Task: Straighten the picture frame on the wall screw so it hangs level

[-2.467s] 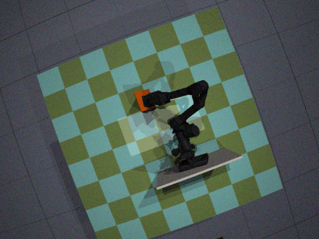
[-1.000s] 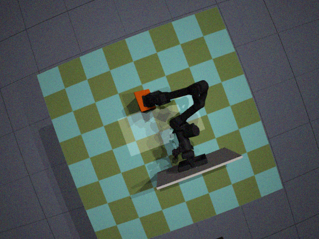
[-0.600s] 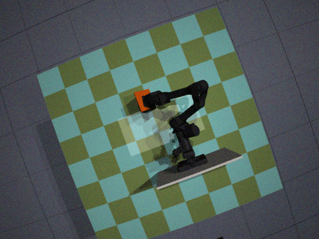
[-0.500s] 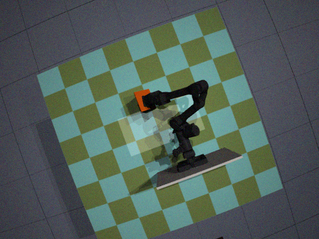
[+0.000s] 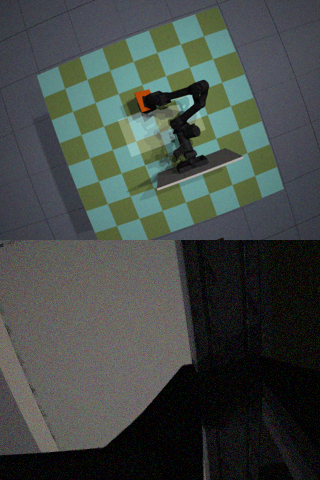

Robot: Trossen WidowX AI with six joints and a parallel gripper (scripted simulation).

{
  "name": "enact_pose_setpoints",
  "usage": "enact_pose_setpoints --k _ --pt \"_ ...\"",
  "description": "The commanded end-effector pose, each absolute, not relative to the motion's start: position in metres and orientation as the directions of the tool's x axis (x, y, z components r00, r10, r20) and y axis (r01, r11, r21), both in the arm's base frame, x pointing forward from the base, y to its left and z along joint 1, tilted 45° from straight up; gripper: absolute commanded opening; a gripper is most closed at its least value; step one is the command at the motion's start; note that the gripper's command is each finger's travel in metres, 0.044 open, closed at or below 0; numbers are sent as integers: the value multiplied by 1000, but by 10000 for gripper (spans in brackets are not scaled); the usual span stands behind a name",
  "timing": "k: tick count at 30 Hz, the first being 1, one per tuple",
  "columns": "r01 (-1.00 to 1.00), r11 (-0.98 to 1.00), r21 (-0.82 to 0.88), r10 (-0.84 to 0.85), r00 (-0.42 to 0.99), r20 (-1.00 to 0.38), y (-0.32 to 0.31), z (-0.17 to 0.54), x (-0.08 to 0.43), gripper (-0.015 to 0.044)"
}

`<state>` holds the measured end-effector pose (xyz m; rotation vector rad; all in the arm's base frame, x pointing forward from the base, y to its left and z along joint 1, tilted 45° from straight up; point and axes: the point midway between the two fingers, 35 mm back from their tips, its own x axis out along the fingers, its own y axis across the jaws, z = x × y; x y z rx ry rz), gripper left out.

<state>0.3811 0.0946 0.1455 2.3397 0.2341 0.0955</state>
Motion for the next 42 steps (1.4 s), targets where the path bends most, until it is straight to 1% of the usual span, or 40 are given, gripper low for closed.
enact_pose_setpoints --k 1,6,11,18,20,24,26,32,38,42 --pt "140 -691 709 197 980 -2 95 145 381 131" --pt "140 -691 709 197 980 -2 95 145 381 260" --pt "143 -704 695 197 980 -2 94 146 374 260" --pt "169 -831 530 197 980 -4 84 143 297 260" --pt "173 -850 498 196 981 -4 81 140 284 260" --pt "173 -852 494 196 981 -5 81 140 282 260" --pt "174 -837 520 200 980 -6 79 145 294 260" --pt "173 -842 511 198 980 -6 37 177 304 260" --pt "174 -848 501 197 980 -8 -4 213 286 260" --pt "174 -849 498 196 980 -9 -12 221 278 260"
